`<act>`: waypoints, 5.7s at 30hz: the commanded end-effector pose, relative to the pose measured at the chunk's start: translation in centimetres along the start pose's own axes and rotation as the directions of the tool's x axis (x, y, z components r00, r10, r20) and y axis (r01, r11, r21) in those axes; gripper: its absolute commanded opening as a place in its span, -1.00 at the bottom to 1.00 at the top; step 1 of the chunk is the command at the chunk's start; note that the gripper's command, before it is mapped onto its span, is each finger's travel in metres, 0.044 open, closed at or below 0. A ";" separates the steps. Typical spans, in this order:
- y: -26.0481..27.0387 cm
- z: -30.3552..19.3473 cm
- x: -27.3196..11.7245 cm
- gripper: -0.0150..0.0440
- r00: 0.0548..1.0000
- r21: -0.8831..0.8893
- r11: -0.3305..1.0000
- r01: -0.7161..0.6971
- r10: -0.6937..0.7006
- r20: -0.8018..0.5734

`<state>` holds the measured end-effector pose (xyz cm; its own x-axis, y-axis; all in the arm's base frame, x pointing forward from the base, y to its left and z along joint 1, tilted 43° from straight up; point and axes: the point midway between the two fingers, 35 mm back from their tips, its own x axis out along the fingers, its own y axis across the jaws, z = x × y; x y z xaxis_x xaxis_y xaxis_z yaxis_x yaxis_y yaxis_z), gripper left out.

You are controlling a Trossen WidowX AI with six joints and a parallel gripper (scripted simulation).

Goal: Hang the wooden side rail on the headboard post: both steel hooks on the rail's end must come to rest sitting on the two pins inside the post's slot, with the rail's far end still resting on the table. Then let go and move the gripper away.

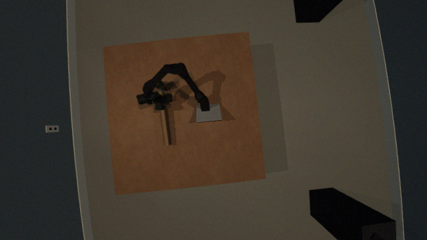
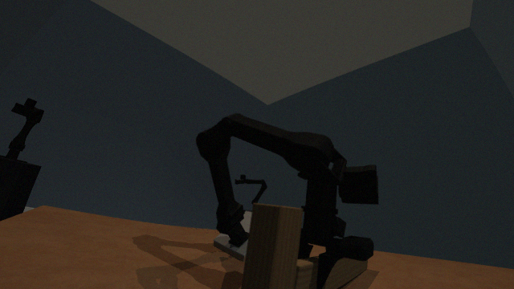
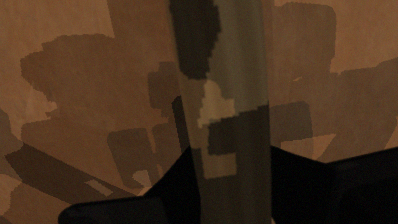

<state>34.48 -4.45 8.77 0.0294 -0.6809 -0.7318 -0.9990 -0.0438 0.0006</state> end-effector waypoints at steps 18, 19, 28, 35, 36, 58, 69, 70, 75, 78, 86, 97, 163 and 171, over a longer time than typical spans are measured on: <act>-0.1 -0.3 -0.4 -0.49 1.000 -0.005 1.000 0.011 -0.011 0.000; -0.1 -0.3 -0.4 -0.49 1.000 -0.005 1.000 0.011 -0.011 0.000; -0.2 -0.4 -0.4 -0.49 1.000 -0.005 1.000 0.011 -0.011 -0.001; -0.1 -0.5 -0.4 -0.49 1.000 -0.005 1.000 0.011 -0.011 -0.001; -0.1 -0.5 -0.4 -0.49 1.000 -0.005 1.000 0.011 -0.011 -0.001; -0.1 -0.7 -0.4 -0.49 1.000 -0.005 1.000 0.011 -0.011 -0.001; -0.1 -0.8 -0.4 -0.49 1.000 -0.005 1.000 0.011 -0.011 -0.001; -0.1 -0.8 -0.4 -0.49 1.000 -0.005 1.000 0.011 -0.011 -0.001; -0.1 -0.9 -0.4 -0.49 1.000 -0.005 1.000 0.011 -0.011 -0.001; -0.1 -0.9 -0.4 -0.49 1.000 -0.005 1.000 0.011 -0.011 -0.001; -0.1 -1.0 -0.4 -0.49 1.000 -0.005 1.000 0.011 -0.011 -0.001; -0.1 -1.1 -0.4 -0.49 1.000 -0.005 1.000 0.011 -0.011 -0.001; -0.1 -1.8 -0.4 -0.49 1.000 -0.005 1.000 0.011 -0.011 -0.001; -0.1 -1.9 -0.4 -0.49 1.000 -0.005 1.000 0.011 -0.011 -0.001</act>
<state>34.51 -5.75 9.99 0.0301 -0.6801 -0.7325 -0.9990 -0.0439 -0.0002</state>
